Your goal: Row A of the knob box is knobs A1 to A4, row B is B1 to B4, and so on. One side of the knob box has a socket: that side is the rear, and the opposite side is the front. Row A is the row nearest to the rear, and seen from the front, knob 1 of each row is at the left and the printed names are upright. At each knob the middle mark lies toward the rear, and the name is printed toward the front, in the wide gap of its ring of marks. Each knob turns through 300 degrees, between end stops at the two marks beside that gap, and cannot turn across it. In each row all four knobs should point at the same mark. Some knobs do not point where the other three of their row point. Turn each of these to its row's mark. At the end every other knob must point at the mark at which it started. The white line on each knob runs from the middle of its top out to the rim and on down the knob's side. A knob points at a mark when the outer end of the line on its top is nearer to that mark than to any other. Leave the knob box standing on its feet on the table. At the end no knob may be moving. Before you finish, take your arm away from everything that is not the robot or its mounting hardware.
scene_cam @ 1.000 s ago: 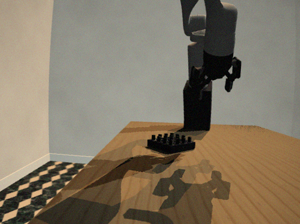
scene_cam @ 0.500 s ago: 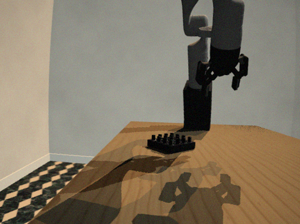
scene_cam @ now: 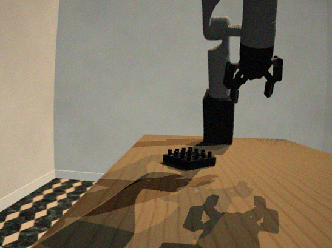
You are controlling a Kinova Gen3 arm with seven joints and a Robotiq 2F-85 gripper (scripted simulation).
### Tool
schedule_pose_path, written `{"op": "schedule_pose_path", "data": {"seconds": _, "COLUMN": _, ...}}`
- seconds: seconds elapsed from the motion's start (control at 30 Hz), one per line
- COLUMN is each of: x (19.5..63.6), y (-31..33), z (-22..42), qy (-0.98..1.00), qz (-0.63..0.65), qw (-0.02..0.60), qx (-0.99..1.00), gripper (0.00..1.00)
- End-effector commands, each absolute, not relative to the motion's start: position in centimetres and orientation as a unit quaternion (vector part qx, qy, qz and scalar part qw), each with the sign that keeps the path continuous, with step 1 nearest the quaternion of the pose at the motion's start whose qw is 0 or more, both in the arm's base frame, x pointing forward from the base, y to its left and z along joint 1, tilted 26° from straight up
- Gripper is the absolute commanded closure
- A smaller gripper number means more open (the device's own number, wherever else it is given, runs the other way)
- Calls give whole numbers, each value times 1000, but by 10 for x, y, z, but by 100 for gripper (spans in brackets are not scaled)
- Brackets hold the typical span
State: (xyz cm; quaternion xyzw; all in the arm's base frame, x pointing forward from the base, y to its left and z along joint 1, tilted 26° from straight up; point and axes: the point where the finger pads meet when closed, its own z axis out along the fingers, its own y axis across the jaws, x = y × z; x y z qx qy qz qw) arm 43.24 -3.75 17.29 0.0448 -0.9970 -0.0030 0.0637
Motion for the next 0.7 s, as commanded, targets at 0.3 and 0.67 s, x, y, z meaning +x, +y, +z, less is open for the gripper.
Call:
{"op": "schedule_pose_path", "data": {"seconds": 0.3, "x": 439, "y": -23, "z": 183, "qy": -999, "qz": -2, "qw": 41, "qx": 32, "gripper": 0}}
{"op": "schedule_pose_path", "data": {"seconds": 0.67, "x": 443, "y": -14, "z": 189, "qy": -999, "qz": -1, "qw": 25, "qx": 21, "gripper": 0}}
